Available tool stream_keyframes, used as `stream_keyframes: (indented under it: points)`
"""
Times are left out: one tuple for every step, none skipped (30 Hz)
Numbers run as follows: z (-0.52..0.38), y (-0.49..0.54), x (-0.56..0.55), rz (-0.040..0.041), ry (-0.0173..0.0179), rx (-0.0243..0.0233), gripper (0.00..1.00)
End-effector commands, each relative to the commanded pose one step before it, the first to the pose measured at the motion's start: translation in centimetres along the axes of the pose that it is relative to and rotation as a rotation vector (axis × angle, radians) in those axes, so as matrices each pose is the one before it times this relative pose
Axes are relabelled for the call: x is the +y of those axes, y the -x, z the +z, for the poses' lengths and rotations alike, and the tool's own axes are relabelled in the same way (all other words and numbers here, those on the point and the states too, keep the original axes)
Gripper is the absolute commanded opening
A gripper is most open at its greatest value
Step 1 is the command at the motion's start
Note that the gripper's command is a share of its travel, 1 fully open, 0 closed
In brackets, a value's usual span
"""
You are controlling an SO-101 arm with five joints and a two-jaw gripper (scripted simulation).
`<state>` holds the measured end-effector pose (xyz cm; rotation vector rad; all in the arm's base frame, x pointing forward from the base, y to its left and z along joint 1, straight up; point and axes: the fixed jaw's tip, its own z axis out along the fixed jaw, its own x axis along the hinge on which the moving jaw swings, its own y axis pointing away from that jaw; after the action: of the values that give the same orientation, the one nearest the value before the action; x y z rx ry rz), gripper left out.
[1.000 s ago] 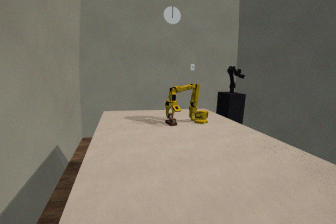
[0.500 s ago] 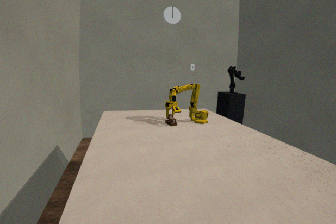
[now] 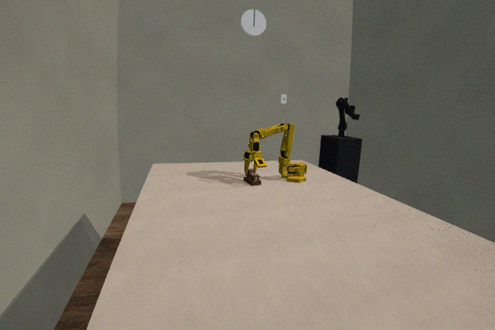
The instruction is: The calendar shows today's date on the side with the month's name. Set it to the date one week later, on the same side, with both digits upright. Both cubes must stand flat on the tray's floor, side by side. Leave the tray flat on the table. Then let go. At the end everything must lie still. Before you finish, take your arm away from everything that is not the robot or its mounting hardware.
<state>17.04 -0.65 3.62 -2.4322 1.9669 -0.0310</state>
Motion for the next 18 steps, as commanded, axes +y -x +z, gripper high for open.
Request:
stream_keyframes:
  points:
    - [-0.1339,-0.17,-0.232,0.0057,-0.01884,0.00325,0.0]
    - [0.0013,0.0,0.0,0.0,0.00002,0.00001,0.0]
    - [0.0102,0.0,0.0,0.00003,0.0,0.0,0.0]
    - [0.0234,0.001,0.0,0.0,0.0,0.0,0.0]
    - [0.039,0.001,0.001,0.00003,0.0,0.0,0.0]
    - [0.0534,0.001,0.001,0.00006,0.0,0.0,0.0]
    - [0.0654,0.002,0.002,0.00003,0.0,0.0,0.0]
    - [0.0732,0.002,0.003,0.00006,0.0,-0.00003,0.0]
    - [0.0755,0.002,0.004,0.00006,-0.00003,0.0,0.0]
    - [0.0725,0.002,0.004,0.00006,0.0,0.0,0.0]
    - [0.0653,0.002,0.004,0.00006,0.0,0.0,0.0]
    - [0.0527,0.002,0.003,0.00003,0.0,0.0,0.0]
    - [0.039,0.001,0.002,0.00003,0.0,0.0,0.0]
    - [0.0234,0.001,0.002,0.00003,0.0,0.0,0.0]
    - [0.0096,0.0,0.0,0.0,0.0,0.0,0.0]
    - [0.0018,0.0,0.0,0.0,0.0,0.0,0.0]
    - [0.0,0.0,0.0,0.0,0.0,0.0,0.0]
    - [0.0,0.0,0.0,0.0,0.0,0.0,0.0]
